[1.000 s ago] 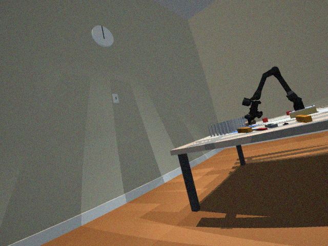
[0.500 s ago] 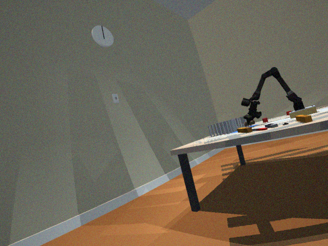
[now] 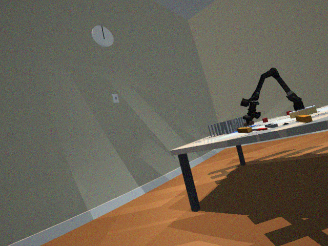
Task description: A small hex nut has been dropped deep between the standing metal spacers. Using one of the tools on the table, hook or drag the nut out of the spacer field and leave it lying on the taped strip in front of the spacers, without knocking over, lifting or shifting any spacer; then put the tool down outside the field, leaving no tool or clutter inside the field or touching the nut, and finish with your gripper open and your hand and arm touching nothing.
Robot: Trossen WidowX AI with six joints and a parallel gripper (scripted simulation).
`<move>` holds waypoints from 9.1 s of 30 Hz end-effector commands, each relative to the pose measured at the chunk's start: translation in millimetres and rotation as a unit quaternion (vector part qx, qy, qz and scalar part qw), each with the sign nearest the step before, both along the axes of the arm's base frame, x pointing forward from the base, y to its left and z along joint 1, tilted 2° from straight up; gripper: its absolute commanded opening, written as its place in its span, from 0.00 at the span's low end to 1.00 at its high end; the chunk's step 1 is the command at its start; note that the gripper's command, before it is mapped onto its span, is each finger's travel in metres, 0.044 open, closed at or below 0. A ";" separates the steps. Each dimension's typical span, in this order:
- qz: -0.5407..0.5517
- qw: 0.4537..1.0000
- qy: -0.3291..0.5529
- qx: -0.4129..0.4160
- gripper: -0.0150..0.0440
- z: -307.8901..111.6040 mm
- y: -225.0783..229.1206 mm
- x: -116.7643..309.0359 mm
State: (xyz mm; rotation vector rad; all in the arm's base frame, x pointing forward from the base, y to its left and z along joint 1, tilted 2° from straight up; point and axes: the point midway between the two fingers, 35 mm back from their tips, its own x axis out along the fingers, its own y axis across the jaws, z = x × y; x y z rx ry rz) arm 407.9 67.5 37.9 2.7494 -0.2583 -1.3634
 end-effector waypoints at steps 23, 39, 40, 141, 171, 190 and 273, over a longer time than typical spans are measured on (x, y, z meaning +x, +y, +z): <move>0.002 1.000 -0.002 0.002 0.25 -6.8 1.9 -4.9; 0.001 1.000 -0.002 0.002 0.25 -6.4 2.8 -15.6; 0.001 1.000 -0.002 0.002 0.25 -6.4 2.9 -16.3; 0.000 1.000 0.002 0.003 0.25 -11.9 10.3 -85.4; 0.000 1.000 0.003 0.003 0.25 -14.2 12.1 -108.0; 0.000 1.000 0.003 0.003 0.25 -15.3 12.8 -122.8; 0.001 1.000 0.007 0.005 0.25 81.9 27.6 -195.9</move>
